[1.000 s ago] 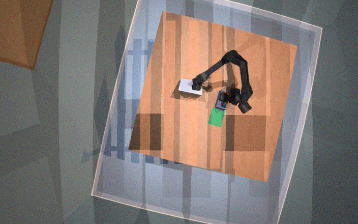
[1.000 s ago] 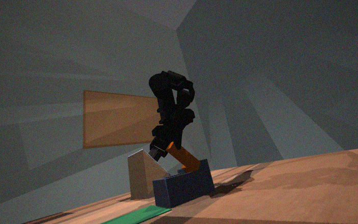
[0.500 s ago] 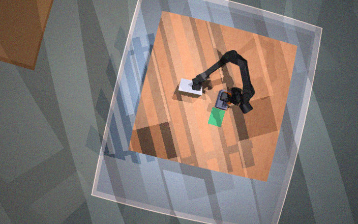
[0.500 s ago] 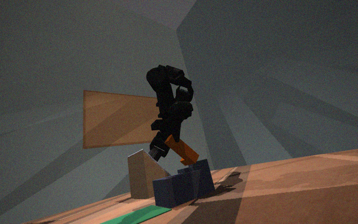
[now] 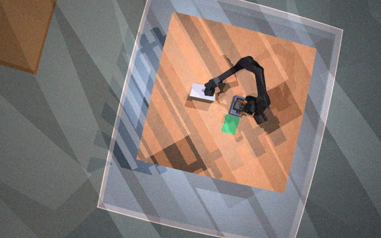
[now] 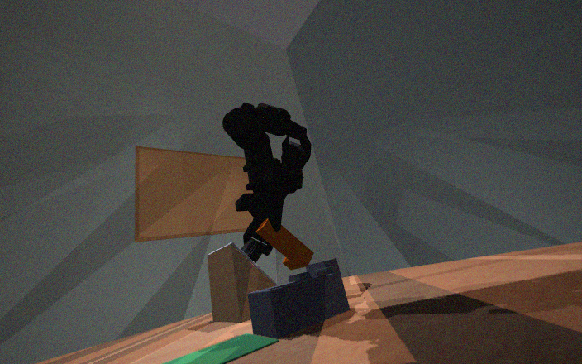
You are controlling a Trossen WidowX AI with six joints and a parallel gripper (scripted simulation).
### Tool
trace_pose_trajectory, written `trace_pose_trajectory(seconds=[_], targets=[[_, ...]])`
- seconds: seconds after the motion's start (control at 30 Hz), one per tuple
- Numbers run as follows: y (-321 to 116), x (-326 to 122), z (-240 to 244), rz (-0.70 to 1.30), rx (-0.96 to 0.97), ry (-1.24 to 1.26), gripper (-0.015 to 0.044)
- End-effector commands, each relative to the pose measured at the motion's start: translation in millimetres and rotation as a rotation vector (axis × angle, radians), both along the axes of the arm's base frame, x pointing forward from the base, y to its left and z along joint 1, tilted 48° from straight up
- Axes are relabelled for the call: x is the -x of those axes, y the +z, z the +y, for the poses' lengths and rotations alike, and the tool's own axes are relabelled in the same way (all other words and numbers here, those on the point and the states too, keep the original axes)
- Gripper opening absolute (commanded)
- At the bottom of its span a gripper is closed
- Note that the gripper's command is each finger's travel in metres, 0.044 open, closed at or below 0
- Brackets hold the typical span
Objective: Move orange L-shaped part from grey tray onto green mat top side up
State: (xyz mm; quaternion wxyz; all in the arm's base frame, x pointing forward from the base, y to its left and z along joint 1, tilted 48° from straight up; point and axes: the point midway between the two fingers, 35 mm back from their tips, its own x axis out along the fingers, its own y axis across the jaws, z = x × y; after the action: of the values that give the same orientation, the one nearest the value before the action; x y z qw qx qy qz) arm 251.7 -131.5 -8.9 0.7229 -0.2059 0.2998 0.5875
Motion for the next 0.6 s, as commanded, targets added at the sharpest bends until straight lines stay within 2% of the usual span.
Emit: trace_pose_trajectory(seconds=[0.0,0.57], targets=[[-14.9,5.3,-11.6,-0.001,0.002,0.004,0.0],[-62.6,23.8,-53.5,-0.001,0.006,0.004,0.0]])
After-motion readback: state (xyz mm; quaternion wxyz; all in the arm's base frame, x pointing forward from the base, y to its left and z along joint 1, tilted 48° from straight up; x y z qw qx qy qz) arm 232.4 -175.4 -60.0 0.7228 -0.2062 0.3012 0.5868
